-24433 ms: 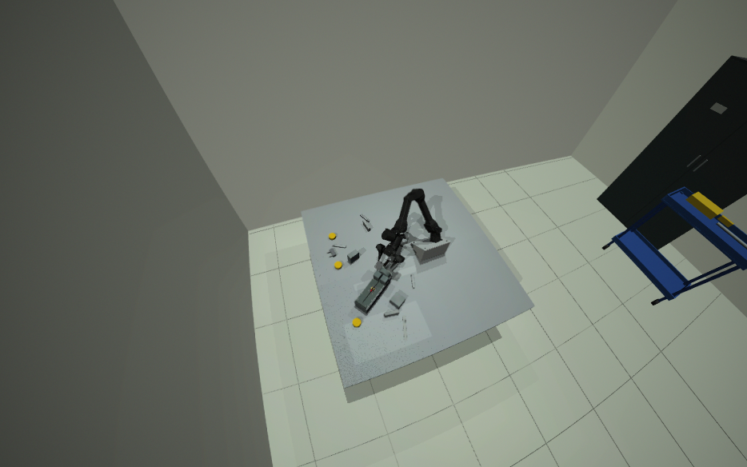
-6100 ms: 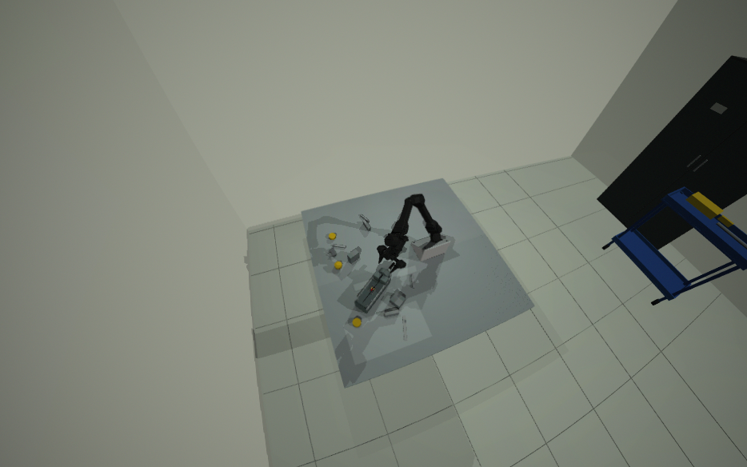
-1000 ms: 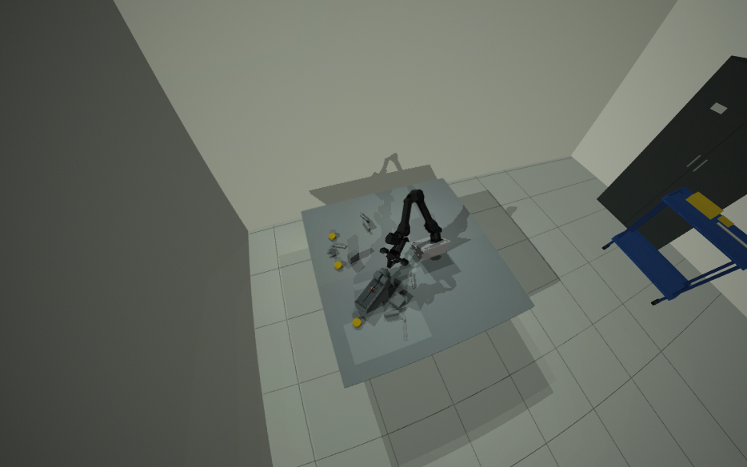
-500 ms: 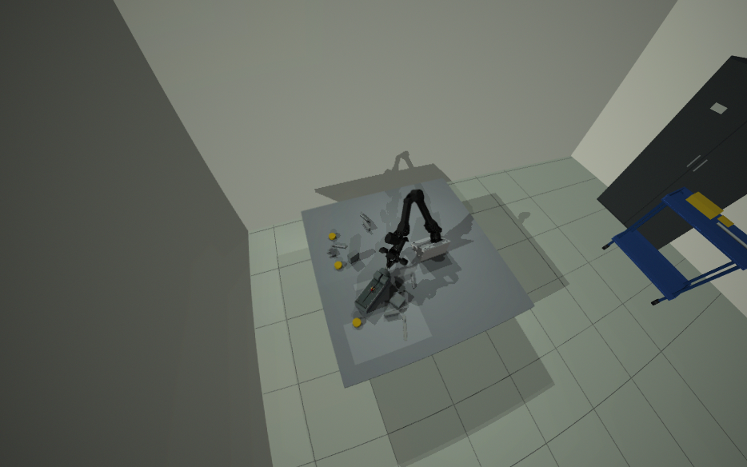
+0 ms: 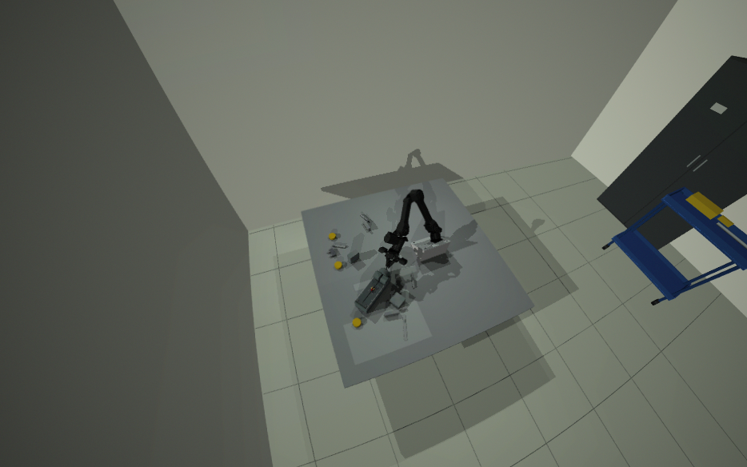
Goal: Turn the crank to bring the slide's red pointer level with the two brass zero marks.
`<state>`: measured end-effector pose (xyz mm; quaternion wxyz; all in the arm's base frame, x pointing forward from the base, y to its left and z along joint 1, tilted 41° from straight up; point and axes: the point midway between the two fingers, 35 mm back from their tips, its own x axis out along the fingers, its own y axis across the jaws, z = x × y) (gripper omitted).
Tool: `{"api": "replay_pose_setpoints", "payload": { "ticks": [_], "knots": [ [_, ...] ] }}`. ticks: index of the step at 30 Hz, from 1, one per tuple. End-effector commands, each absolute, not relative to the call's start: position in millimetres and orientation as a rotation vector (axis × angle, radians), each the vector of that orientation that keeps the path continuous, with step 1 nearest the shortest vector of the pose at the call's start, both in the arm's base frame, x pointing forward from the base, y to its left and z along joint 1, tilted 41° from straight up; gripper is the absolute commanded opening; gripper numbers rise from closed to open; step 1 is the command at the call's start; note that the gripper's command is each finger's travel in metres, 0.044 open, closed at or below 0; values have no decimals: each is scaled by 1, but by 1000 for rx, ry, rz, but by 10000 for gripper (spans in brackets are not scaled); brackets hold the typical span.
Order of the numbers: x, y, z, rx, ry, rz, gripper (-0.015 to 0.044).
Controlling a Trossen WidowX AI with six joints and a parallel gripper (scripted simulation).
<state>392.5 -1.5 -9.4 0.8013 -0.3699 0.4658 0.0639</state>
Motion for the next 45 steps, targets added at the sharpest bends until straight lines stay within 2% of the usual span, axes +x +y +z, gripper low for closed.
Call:
{"api": "replay_pose_setpoints", "payload": {
  "ticks": [1,45],
  "knots": [
    [396,-10,-6,-793,994,111,0],
    [398,-43,-29,-795,994,110,0]
  ]
}}
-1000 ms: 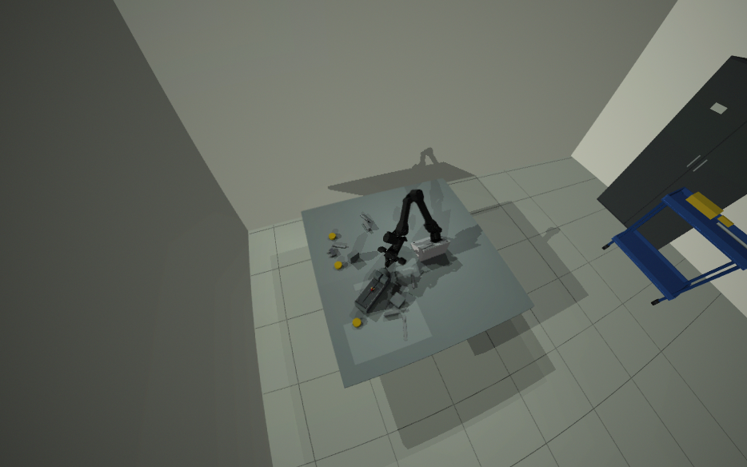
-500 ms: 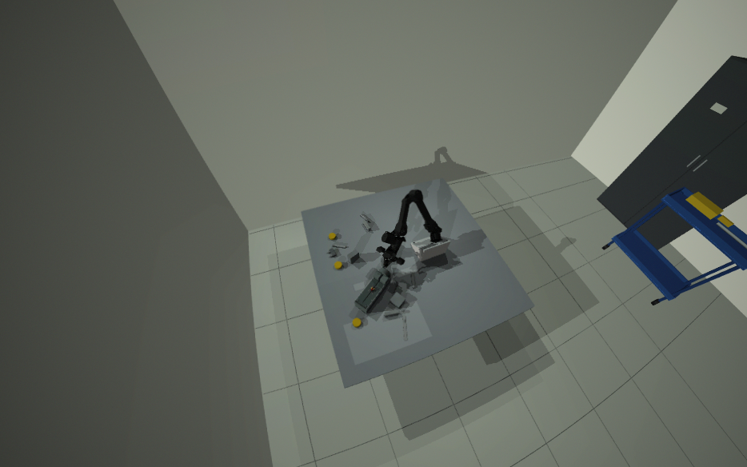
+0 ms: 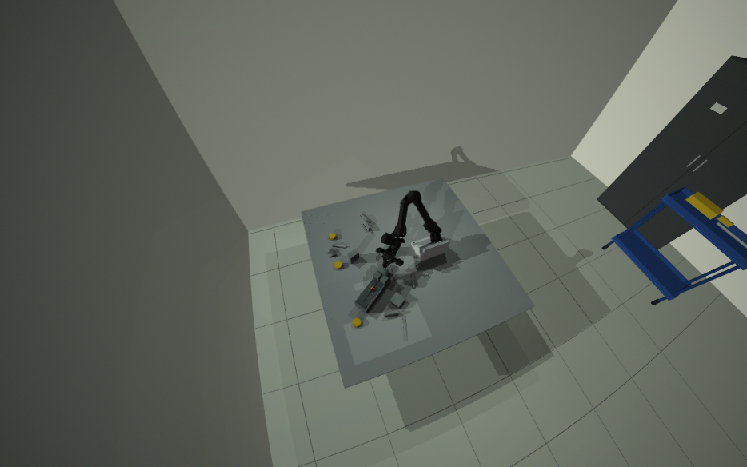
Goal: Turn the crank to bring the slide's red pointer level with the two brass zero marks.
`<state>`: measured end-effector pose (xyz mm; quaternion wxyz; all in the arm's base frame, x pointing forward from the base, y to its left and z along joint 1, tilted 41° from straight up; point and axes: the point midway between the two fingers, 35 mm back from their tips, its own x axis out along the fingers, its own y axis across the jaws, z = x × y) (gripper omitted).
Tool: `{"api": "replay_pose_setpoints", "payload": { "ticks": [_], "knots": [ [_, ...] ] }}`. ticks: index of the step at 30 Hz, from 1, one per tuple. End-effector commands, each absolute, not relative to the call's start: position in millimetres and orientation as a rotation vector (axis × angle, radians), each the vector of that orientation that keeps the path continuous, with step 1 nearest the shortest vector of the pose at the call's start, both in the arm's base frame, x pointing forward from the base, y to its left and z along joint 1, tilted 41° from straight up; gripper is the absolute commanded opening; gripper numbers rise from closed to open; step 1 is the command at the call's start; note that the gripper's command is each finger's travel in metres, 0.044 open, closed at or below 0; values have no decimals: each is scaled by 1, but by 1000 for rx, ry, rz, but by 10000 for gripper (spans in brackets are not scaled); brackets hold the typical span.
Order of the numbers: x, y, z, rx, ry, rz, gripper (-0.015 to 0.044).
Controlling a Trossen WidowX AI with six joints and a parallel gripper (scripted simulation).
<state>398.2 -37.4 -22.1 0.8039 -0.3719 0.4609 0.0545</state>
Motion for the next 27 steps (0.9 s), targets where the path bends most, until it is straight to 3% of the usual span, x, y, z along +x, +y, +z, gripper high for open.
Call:
{"api": "replay_pose_setpoints", "payload": {
  "ticks": [1,27],
  "knots": [
    [397,-44,-30,-795,994,110,0],
    [388,-43,-54,-795,995,110,0]
  ]
}}
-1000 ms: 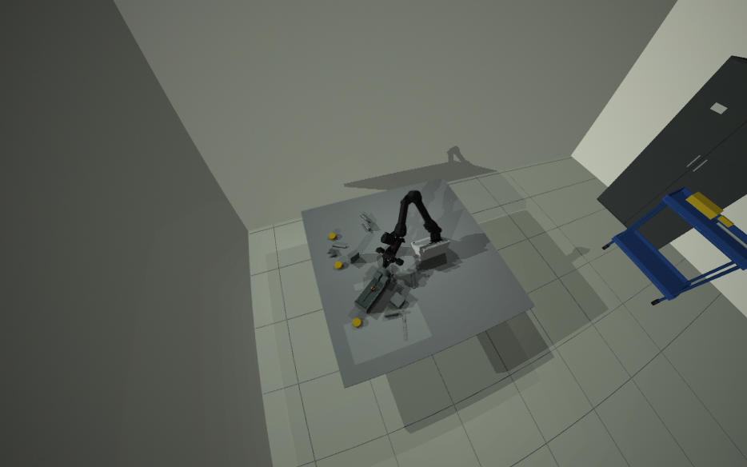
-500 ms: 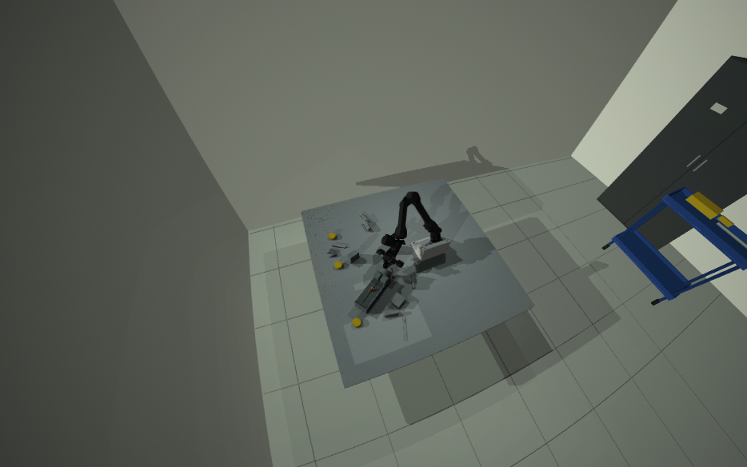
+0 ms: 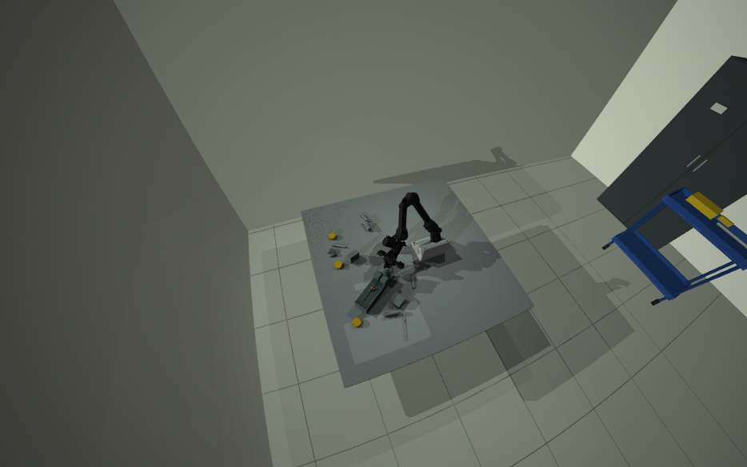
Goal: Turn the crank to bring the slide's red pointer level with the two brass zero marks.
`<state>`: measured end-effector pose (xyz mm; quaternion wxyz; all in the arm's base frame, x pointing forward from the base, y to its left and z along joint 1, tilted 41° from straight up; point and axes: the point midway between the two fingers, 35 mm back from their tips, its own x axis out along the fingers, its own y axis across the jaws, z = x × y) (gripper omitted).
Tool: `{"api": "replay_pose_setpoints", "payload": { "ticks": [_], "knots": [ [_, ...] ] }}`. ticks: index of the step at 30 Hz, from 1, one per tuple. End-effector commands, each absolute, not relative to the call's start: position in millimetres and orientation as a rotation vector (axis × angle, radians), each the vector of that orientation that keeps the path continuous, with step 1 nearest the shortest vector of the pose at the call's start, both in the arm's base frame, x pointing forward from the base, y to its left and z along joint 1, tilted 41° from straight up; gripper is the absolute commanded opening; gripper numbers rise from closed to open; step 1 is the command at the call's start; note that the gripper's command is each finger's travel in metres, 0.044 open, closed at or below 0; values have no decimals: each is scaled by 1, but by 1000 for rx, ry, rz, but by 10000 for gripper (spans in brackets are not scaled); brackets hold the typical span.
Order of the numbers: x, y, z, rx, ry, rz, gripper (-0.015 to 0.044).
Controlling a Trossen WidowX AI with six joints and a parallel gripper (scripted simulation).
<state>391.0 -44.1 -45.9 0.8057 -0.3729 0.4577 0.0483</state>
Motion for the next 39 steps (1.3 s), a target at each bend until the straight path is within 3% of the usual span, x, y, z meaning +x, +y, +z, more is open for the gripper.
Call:
{"api": "replay_pose_setpoints", "payload": {
  "ticks": [1,39],
  "knots": [
    [388,-43,-55,-795,995,110,0],
    [381,-35,-65,-794,995,111,0]
  ]
}}
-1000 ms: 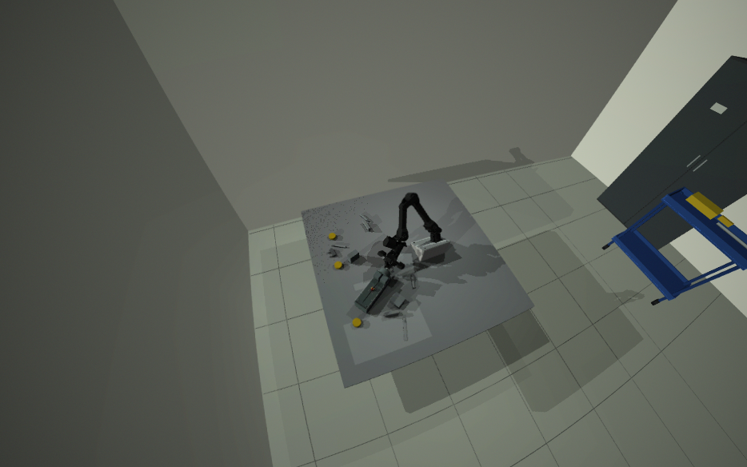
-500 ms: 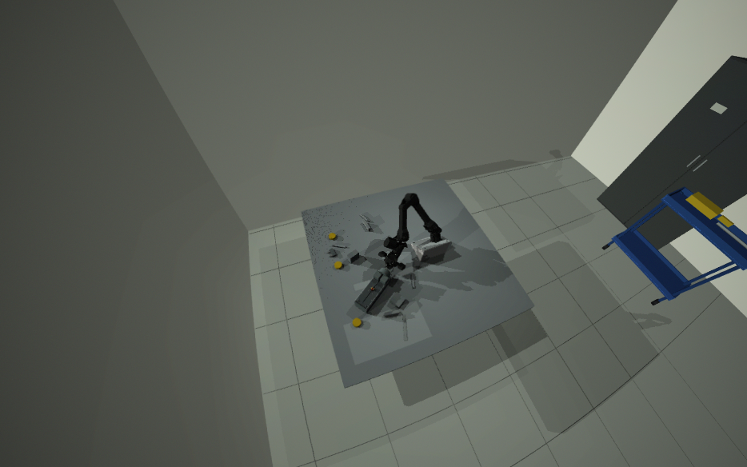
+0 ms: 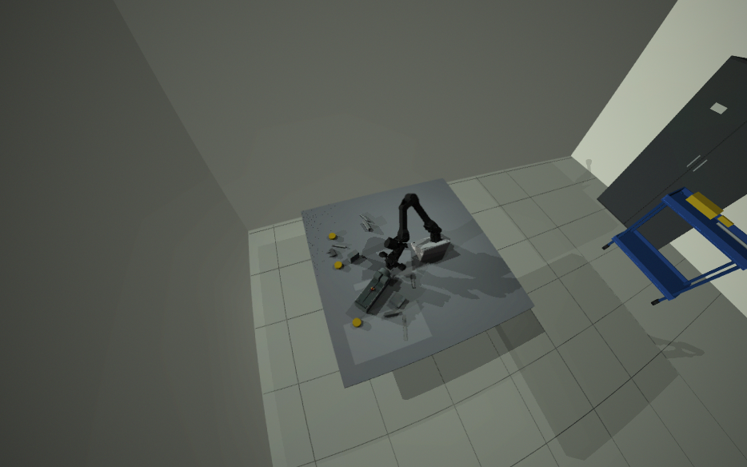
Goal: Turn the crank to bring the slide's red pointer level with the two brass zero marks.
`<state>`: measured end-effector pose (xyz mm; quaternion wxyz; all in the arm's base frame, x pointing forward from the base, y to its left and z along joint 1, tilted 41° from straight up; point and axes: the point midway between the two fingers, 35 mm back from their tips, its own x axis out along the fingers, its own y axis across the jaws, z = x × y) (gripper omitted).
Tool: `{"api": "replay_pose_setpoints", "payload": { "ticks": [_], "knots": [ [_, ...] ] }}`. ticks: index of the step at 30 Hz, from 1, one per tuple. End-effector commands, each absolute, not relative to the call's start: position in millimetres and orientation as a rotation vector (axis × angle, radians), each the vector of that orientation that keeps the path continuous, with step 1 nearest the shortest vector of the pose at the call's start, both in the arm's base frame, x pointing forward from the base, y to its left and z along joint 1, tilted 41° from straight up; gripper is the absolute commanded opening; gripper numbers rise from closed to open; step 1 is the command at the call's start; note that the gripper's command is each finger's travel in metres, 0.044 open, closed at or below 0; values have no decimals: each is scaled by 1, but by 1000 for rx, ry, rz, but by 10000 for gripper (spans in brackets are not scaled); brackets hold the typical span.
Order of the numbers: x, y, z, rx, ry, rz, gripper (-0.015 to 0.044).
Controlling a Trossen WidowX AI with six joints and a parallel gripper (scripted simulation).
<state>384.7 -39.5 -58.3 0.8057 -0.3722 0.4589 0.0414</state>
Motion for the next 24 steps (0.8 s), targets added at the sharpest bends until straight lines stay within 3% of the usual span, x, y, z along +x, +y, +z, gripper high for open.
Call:
{"api": "replay_pose_setpoints", "payload": {
  "ticks": [1,24],
  "knots": [
    [381,-35,-65,-794,995,111,0],
    [378,-30,-68,-794,995,111,0]
  ]
}}
